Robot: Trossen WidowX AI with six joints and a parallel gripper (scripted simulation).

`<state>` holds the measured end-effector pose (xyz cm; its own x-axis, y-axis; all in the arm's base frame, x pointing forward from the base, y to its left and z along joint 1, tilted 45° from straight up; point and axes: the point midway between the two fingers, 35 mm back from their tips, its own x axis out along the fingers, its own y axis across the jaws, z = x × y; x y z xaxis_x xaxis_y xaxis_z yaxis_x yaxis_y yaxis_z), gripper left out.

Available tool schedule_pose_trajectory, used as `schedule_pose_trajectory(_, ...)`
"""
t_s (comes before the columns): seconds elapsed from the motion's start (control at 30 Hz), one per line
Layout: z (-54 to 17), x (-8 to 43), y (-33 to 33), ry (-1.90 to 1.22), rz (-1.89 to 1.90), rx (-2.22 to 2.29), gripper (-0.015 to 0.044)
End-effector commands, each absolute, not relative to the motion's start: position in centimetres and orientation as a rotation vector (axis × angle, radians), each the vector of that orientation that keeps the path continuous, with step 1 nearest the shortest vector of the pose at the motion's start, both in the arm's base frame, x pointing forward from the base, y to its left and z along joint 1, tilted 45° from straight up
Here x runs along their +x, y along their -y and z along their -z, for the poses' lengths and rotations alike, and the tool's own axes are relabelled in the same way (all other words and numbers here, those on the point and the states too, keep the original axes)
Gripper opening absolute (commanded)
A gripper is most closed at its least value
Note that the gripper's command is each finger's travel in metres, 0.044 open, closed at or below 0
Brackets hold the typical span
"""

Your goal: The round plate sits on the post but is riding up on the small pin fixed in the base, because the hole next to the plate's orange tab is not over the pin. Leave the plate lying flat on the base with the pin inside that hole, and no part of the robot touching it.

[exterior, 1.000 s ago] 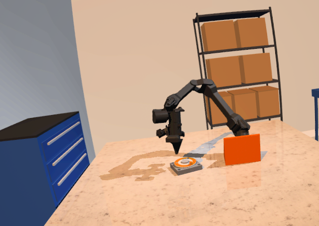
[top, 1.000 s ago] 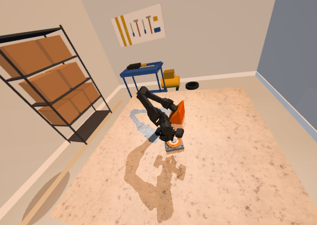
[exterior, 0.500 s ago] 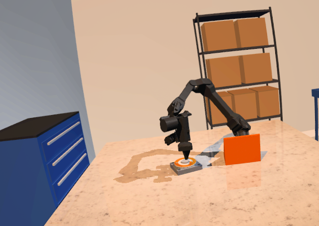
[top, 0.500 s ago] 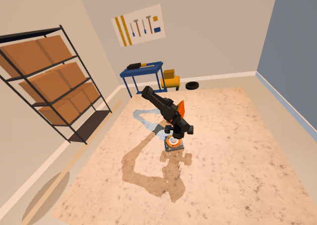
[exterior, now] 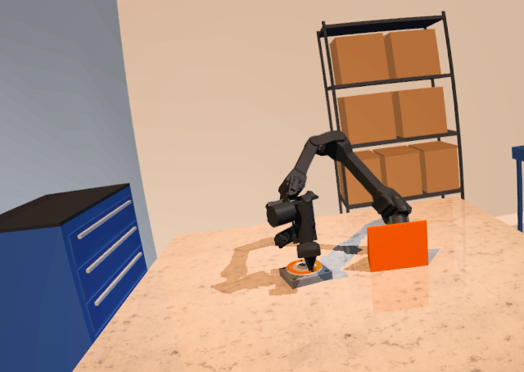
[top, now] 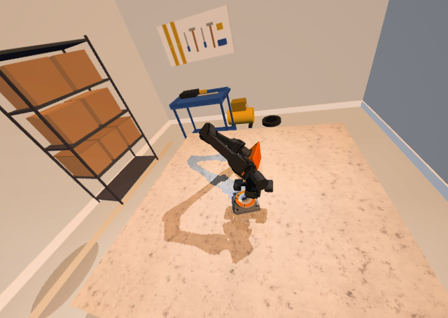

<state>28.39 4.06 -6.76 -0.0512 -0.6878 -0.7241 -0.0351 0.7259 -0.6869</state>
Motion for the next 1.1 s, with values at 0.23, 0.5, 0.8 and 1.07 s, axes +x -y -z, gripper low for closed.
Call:
schedule_pose_trajectory(0.23, 6.4, 27.1, -3.7, -1.548, 0.587, -0.617, 0.0000)
schedule_pose_trajectory(0.5, 6.2, 26.6, -3.5, -1.549, 0.587, -0.617, 0.0000)
schedule_pose_trajectory(0.8, 5.9, 26.3, -3.3, -1.549, 0.587, -0.617, 0.0000)
schedule_pose_trajectory(1.07, 5.7, 25.9, -3.0, -1.549, 0.587, -0.618, 0.0000)
